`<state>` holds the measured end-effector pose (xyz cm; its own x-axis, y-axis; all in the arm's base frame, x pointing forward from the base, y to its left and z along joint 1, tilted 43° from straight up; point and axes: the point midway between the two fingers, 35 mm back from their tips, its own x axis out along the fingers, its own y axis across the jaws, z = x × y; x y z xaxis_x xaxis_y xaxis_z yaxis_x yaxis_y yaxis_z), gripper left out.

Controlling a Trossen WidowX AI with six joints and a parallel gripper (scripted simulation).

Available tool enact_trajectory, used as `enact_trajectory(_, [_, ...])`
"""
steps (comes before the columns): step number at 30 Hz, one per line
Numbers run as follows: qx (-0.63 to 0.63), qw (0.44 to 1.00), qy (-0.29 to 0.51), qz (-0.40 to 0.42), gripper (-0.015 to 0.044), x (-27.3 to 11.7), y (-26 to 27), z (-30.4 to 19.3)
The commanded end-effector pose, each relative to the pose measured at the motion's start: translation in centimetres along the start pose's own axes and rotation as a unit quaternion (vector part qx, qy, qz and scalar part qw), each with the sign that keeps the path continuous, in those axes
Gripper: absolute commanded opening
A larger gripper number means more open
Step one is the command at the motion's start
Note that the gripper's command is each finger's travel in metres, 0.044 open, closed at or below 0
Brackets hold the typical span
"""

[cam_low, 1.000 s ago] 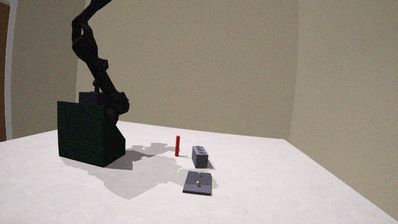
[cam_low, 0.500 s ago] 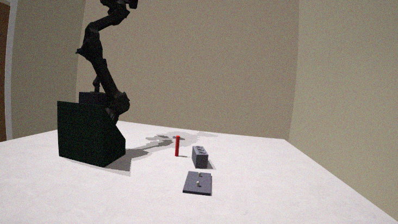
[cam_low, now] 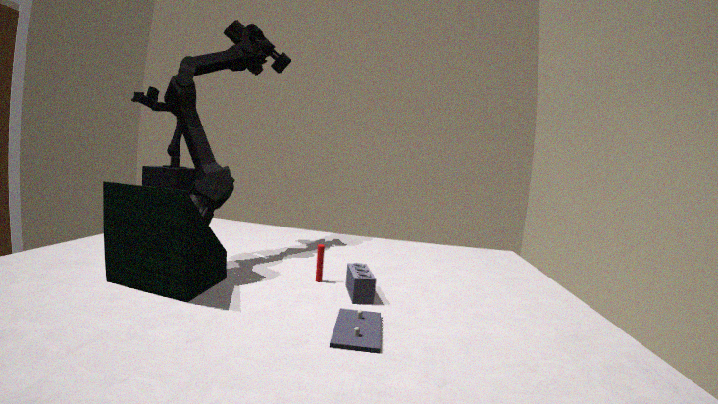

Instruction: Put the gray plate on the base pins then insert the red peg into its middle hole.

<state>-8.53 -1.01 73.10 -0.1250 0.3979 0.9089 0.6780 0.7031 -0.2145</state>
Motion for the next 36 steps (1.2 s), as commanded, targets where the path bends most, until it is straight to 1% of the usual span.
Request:
enact_trajectory(1, [0.071,0.994,0.004,0.082,0.0440,0.9,6.4,0.0])
enact_trajectory(5, [0.152,0.973,0.029,0.169,0.0440,0.8,13.3,-0.5])
enact_trajectory(11, [0.191,0.955,0.058,0.219,0.0440,0.1,17.4,-1.2])
enact_trajectory(17, [0.264,0.909,0.116,0.300,0.0440,-1.9,24.4,-2.7])
enact_trajectory(21, [0.325,0.855,0.180,0.362,0.0440,-4.8,30.2,-4.2])
enact_trajectory(26, [0.391,0.772,0.273,0.420,0.0440,-9.6,36.4,-6.4])
enact_trajectory(31, [0.443,0.683,0.367,0.450,0.0440,-15.1,41.3,-8.7])
enact_trajectory(36, [0.499,0.571,0.465,0.457,0.0440,-20.7,45.0,-10.1])
